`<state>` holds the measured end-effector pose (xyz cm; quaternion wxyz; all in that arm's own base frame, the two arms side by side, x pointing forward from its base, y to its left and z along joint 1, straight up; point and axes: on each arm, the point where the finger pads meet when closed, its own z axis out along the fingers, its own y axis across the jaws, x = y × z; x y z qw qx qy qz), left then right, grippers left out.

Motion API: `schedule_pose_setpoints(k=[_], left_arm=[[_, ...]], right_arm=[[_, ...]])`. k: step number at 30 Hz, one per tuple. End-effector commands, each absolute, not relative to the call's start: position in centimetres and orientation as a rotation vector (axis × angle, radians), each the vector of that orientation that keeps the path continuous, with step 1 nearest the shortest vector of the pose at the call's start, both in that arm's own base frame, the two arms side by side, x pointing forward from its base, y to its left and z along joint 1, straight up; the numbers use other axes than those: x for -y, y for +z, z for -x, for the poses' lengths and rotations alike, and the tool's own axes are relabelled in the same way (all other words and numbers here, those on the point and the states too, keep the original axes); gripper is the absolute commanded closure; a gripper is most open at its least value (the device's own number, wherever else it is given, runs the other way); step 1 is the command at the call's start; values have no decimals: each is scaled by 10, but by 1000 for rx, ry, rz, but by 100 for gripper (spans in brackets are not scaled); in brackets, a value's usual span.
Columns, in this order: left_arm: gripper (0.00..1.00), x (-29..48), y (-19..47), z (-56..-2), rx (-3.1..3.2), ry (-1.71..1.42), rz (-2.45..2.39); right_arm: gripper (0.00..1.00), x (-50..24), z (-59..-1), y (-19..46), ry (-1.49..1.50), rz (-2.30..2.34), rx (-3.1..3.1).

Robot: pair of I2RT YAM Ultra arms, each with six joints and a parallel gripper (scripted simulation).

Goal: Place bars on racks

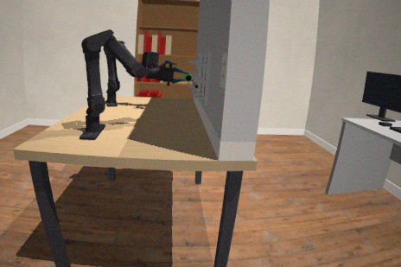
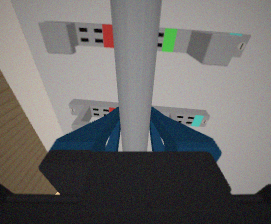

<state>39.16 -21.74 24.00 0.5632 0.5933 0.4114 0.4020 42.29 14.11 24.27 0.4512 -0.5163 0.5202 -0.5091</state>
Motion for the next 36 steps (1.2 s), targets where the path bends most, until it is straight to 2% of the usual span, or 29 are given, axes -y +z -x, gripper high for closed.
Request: schedule_pose_setpoints(k=[1, 36], left_arm=[[0, 220, 255, -392, -953, 953, -1352], [0, 220, 255, -392, -953, 953, -1352]], right_arm=[[100, -143, -423, 282, -1254, 1180, -1254], [100, -142, -423, 309, -1254, 1180, -1254]])
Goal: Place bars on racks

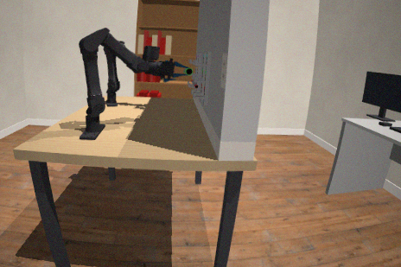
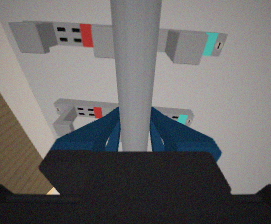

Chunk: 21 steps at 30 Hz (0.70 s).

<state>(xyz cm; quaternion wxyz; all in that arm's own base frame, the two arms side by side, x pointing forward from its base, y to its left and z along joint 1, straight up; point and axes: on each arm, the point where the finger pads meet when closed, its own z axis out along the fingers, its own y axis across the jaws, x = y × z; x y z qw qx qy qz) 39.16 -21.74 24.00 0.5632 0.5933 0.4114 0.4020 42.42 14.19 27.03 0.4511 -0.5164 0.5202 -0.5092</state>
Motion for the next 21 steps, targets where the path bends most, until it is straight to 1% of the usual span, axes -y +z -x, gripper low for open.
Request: schedule_pose_setpoints(k=[1, 21], left_arm=[[0, 220, 255, -392, -953, 953, -1352], [0, 220, 255, -392, -953, 953, -1352]], right_arm=[[100, -142, -423, 310, -1254, 1180, -1254], [100, -140, -439, 312, -1254, 1180, -1254]])
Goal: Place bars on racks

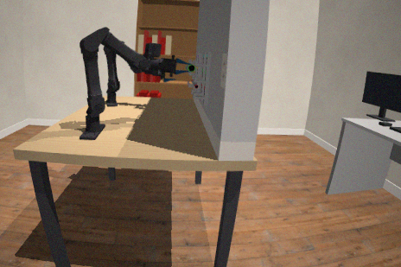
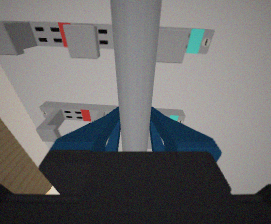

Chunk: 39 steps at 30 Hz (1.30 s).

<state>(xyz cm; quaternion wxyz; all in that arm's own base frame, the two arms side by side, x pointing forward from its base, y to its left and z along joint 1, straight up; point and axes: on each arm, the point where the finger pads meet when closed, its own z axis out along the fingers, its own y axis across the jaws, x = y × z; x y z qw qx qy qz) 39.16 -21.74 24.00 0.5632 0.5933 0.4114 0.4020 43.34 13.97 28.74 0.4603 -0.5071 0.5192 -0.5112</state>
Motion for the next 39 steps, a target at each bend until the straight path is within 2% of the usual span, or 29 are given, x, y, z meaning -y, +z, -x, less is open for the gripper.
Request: schedule_pose_setpoints(k=[1, 39], left_arm=[[0, 220, 255, -392, -953, 953, -1352], [0, 220, 255, -392, -953, 953, -1352]], right_arm=[[100, -140, -439, 311, -1254, 1180, -1254], [100, -138, -471, 308, -1254, 1180, -1254]])
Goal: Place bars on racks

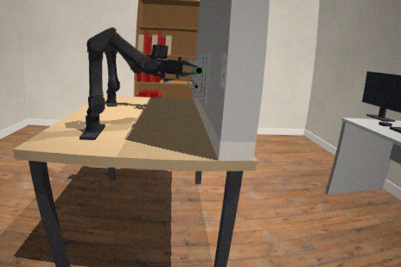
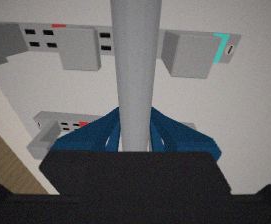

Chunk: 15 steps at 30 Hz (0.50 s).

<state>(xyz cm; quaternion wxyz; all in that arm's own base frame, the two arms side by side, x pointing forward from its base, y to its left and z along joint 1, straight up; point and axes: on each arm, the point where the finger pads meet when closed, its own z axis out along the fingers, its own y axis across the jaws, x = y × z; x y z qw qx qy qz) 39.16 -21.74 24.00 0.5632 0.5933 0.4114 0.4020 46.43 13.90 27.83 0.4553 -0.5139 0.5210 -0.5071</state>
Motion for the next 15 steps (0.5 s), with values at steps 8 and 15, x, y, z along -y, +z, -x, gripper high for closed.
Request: schedule_pose_setpoints(k=[8, 15], left_arm=[[0, 220, 255, -392, -953, 953, -1352], [0, 220, 255, -392, -953, 953, -1352]], right_arm=[[100, -137, -479, 306, -1254, 1180, -1254], [100, -137, -482, 306, -1254, 1180, -1254]])
